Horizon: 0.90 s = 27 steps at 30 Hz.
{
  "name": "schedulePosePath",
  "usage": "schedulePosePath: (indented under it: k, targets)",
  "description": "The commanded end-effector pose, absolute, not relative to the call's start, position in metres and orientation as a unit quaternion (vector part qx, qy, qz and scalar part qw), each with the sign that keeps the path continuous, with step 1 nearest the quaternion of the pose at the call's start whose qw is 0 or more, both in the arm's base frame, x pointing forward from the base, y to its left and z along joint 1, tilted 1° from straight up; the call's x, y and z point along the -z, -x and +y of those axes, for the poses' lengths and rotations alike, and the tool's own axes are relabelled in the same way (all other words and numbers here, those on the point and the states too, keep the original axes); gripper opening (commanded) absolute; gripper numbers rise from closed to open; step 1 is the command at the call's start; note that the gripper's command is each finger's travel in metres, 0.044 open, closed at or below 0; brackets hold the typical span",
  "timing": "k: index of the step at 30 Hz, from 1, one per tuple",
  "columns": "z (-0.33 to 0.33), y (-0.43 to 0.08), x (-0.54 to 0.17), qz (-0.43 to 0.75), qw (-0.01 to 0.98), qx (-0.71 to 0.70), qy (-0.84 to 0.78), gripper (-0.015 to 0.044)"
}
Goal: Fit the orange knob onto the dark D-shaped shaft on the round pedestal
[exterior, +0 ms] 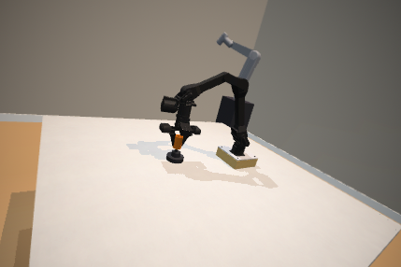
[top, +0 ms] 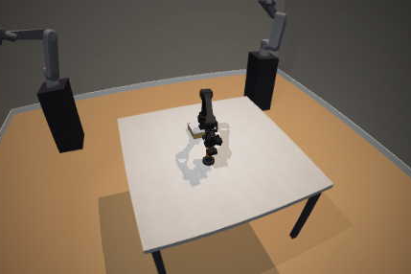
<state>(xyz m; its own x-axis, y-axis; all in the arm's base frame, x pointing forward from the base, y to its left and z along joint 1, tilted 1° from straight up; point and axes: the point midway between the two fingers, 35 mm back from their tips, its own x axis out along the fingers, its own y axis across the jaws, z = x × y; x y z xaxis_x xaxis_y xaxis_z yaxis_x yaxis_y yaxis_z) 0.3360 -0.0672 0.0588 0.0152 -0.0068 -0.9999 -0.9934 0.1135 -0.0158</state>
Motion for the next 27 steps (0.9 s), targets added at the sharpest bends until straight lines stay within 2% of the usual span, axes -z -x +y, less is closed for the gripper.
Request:
schedulePosePath:
  k: [1, 27]
  targets:
    - [-0.0683, -0.3379, -0.0598, 0.521, 0.526, -0.467, 0.484, 0.0]
    - [-0.0674, -0.3322, -0.0559, 0.521, 0.526, -0.467, 0.484, 0.0]
